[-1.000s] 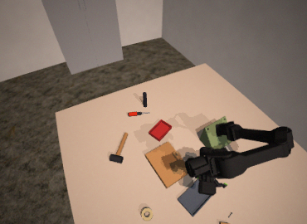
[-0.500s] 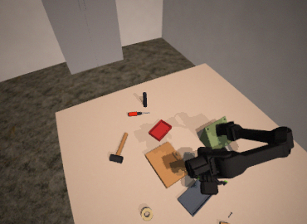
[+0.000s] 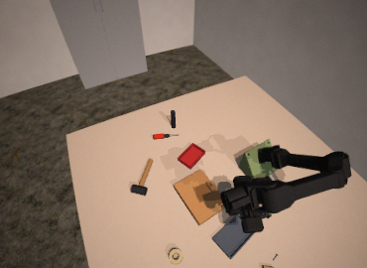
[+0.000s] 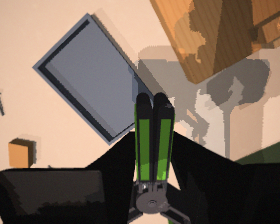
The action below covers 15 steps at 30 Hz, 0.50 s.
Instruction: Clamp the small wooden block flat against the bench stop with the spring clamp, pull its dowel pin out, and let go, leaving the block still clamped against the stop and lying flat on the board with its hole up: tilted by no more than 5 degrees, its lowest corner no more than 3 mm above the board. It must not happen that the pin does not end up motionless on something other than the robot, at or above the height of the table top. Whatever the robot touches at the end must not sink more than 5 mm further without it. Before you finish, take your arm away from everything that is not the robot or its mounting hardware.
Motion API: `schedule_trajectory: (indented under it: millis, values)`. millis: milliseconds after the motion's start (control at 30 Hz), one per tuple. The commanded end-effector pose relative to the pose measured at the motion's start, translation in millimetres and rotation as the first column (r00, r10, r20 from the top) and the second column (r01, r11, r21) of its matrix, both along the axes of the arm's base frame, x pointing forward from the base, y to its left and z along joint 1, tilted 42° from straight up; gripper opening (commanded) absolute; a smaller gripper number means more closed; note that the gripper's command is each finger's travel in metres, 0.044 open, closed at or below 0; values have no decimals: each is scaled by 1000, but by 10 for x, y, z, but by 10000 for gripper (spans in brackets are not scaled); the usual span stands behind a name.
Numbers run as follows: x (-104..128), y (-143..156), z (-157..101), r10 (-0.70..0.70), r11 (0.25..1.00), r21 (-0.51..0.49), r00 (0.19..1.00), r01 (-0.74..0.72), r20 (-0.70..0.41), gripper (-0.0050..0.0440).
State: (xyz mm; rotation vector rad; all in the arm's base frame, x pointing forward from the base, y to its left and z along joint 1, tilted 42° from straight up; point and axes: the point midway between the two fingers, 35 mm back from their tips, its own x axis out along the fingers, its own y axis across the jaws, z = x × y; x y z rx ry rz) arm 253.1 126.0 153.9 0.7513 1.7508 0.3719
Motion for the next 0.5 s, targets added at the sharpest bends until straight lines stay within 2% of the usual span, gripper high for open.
schedule_trajectory:
  millis: [0, 467]
  values:
    - [4, -7, -11, 23, 1000, 4, 1000, -23, 22, 0]
    - [5, -11, -19, 101, 995, 16, 991, -102, 92, 0]
